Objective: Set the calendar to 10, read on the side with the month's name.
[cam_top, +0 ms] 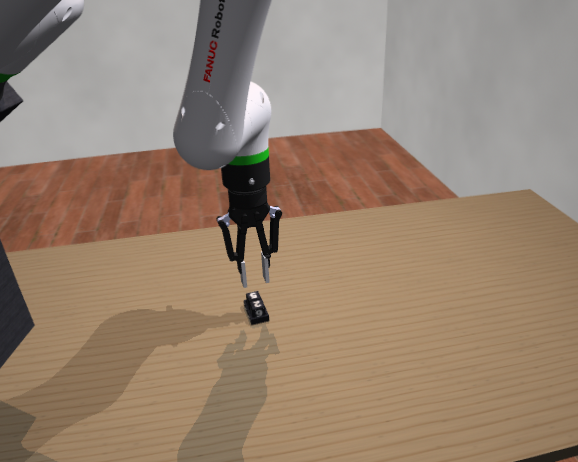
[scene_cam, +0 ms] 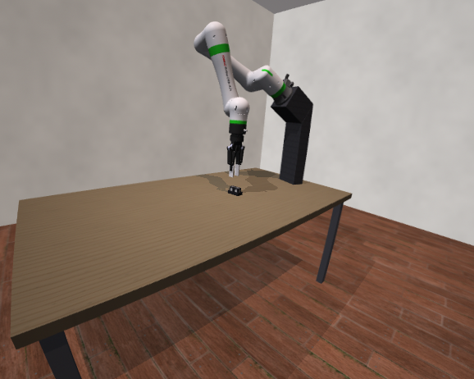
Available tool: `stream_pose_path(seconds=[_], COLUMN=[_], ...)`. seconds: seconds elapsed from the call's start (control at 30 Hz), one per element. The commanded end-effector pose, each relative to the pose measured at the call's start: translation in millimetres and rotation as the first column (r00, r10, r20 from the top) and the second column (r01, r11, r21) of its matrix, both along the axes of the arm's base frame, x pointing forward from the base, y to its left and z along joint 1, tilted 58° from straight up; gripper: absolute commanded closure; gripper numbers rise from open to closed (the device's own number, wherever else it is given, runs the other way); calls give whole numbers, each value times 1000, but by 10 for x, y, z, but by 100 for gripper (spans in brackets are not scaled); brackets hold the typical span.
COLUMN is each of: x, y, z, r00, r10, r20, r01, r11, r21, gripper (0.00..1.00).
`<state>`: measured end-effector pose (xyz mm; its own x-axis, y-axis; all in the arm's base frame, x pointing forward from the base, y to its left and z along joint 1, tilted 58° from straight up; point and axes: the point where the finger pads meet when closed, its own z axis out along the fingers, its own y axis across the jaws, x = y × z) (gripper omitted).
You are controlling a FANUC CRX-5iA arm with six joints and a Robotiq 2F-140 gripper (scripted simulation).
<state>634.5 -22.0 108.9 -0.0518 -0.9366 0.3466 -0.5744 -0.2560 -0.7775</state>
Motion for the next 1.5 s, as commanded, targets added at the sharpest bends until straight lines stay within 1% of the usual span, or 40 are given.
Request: stream_pose_path(seconds=[0.0, 0.77, 1.13, 1.47], x=[0, 19, 87, 208], y=[1, -5, -27, -66], z=[0, -12, -56, -136], r00=[1000, 1000, 1000, 1000], r10=[0, 0, 1, 1], r20=[0, 0, 1, 1], r01=[0, 0, -1, -1], r11=[1000, 1000, 1000, 1000], r21=[0, 0, 1, 1], gripper=[72, 72, 72, 72])
